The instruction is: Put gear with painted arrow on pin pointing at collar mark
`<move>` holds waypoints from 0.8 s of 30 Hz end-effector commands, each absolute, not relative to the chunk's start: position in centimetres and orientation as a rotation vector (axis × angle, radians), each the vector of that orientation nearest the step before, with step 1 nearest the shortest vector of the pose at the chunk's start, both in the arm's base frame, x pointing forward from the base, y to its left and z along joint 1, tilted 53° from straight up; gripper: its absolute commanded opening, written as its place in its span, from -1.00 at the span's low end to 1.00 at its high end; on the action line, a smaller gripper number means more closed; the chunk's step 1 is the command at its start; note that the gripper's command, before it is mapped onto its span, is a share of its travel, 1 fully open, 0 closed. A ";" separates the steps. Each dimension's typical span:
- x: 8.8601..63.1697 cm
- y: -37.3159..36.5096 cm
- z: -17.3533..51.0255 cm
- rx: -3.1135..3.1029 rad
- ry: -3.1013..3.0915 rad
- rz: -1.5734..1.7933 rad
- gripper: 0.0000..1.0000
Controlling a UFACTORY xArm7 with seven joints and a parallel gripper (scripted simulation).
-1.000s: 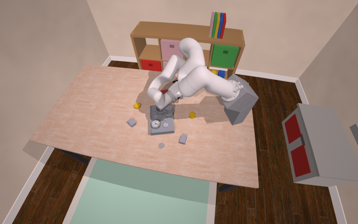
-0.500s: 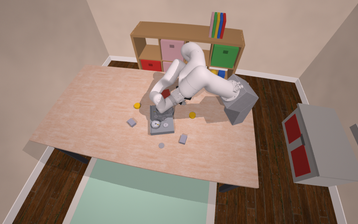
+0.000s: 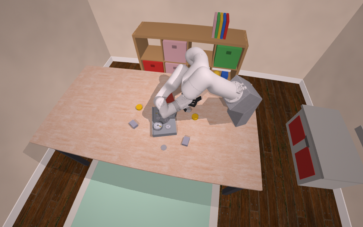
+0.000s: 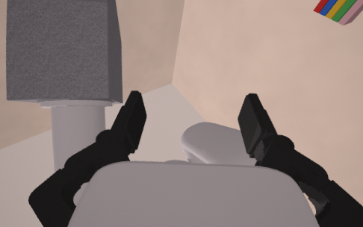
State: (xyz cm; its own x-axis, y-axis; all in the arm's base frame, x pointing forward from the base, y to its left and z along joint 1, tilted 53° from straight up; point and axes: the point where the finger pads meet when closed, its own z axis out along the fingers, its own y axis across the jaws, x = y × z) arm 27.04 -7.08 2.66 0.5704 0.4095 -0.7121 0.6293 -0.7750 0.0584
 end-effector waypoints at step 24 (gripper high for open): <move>23.3 2.3 2.5 2.652 1.043 -1.137 1.00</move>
